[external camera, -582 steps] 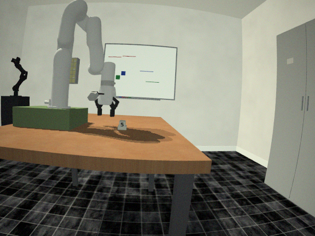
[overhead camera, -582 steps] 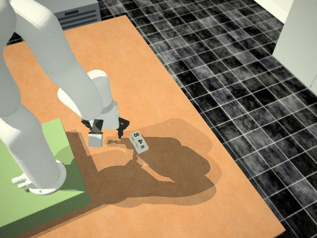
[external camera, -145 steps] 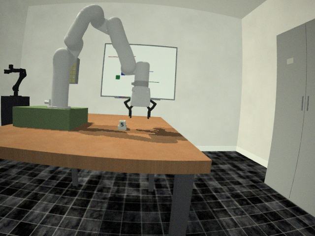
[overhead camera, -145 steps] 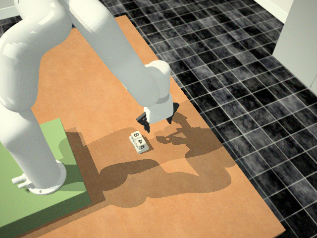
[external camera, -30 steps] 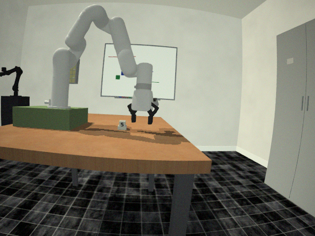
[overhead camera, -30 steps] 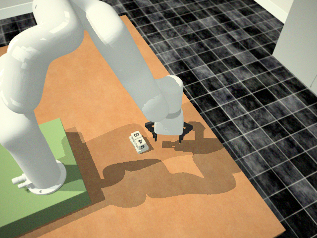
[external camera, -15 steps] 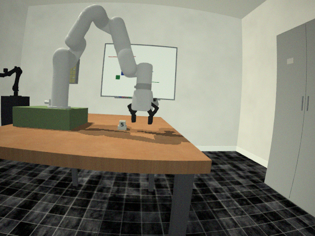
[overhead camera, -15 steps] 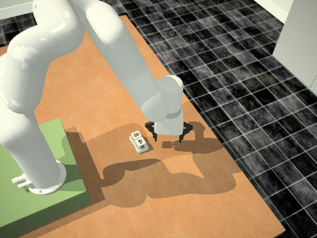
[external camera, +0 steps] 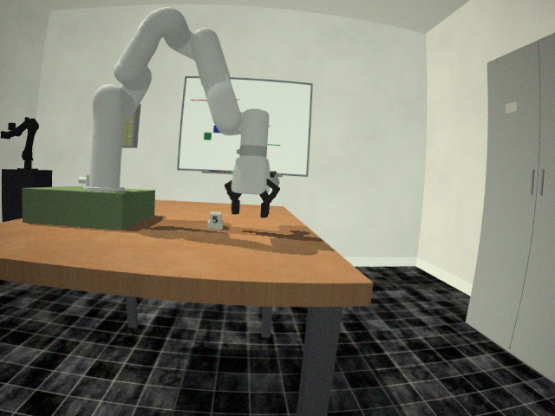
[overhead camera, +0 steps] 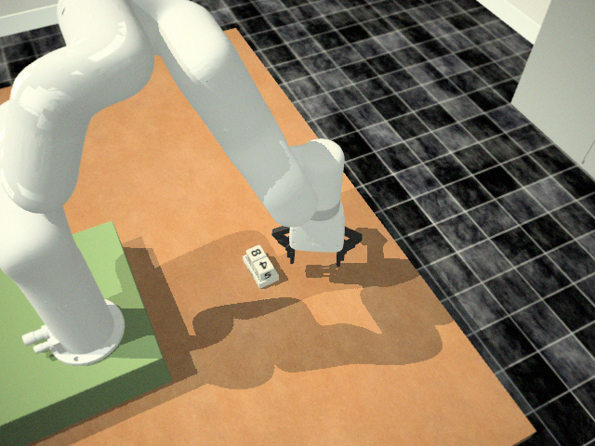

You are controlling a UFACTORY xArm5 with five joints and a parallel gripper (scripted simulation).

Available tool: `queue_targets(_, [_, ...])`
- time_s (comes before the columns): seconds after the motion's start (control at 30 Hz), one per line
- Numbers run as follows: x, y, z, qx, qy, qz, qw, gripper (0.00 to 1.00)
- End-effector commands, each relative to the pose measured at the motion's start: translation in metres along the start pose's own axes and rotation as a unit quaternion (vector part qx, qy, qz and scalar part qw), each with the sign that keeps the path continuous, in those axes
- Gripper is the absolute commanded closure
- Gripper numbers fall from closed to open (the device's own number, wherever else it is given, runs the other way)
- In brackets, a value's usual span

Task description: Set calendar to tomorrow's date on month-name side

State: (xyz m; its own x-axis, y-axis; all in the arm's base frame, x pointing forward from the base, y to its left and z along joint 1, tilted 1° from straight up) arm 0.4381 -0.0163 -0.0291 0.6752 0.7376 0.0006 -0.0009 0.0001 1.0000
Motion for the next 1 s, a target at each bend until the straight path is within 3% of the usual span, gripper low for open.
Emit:
queue_targets(0.0, [0.0009, 0.0104, 0.0012, -0.002, 0.0, 0.001, 1.0, 0.0])
queue_targets(0.3, [0.0008, 0.0141, 0.0012, -0.002, 0.005, 0.001, 1.0, 0.0])
queue_targets(0.5, [-0.0008, 0.0144, 0.0006, -0.002, 0.103, 0.001, 0.995, 0.0])
queue_targets(0.83, [-0.0019, 0.0144, 0.0003, -0.002, 0.168, 0.001, 0.986, 0.0])
queue_targets(0.97, [-0.003, 0.0144, 0.0, -0.002, 0.23, 0.001, 0.973, 0.0])
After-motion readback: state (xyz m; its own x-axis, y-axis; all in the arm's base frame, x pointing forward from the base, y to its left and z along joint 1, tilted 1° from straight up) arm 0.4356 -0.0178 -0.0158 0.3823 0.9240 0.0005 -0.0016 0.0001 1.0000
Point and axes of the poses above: the point where the finger pads meet when closed, its own y axis back along the fingers, its own z axis across the jaws, x = y × z, the point moved 1 cm from there along y, back along the fingers, and after that the axes turned 11 degrees about -y, right-handed, at the moved point
